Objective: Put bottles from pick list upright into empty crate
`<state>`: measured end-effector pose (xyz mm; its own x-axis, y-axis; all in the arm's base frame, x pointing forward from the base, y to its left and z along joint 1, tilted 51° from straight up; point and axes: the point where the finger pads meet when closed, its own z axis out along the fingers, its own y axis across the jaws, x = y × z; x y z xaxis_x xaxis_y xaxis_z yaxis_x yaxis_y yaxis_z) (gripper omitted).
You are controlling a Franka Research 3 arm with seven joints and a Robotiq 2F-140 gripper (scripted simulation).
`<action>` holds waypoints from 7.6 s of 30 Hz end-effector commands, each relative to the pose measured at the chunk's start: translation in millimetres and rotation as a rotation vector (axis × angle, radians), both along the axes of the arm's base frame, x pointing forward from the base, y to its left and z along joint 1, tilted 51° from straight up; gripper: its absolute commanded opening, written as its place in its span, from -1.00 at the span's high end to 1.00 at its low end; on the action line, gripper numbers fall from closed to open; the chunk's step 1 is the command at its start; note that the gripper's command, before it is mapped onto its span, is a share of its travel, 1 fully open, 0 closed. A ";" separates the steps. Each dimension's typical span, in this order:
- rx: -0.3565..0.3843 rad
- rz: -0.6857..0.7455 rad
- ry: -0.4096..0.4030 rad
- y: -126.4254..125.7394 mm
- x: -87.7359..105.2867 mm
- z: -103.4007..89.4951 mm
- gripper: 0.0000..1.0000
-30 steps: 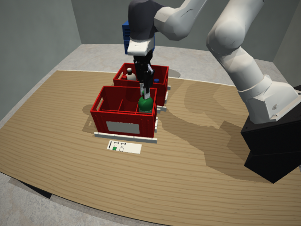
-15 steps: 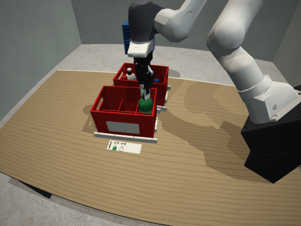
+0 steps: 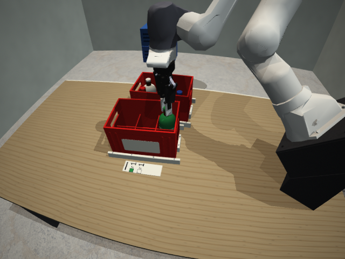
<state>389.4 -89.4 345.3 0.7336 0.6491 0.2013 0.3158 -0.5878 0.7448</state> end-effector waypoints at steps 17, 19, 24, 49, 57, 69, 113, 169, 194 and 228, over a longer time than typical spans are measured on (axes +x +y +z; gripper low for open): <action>0.005 0.002 -0.014 -2.2 7.6 -2.7 1.00; 0.005 0.002 -0.014 -2.6 8.2 -3.3 1.00; 0.005 0.002 -0.014 -2.9 8.5 -3.7 1.00; 0.005 0.002 -0.014 -2.9 8.5 -3.7 1.00; 0.005 0.002 -0.014 -2.9 8.5 -3.7 1.00; 0.005 0.002 -0.014 -4.0 9.9 -5.1 0.24; 0.005 0.002 -0.014 -4.0 9.9 -5.1 0.24; 0.005 0.002 -0.014 36.7 -42.1 48.5 0.24; 0.005 0.002 -0.014 36.7 -42.1 48.5 0.24; 0.005 0.002 -0.014 36.7 -42.1 48.5 0.24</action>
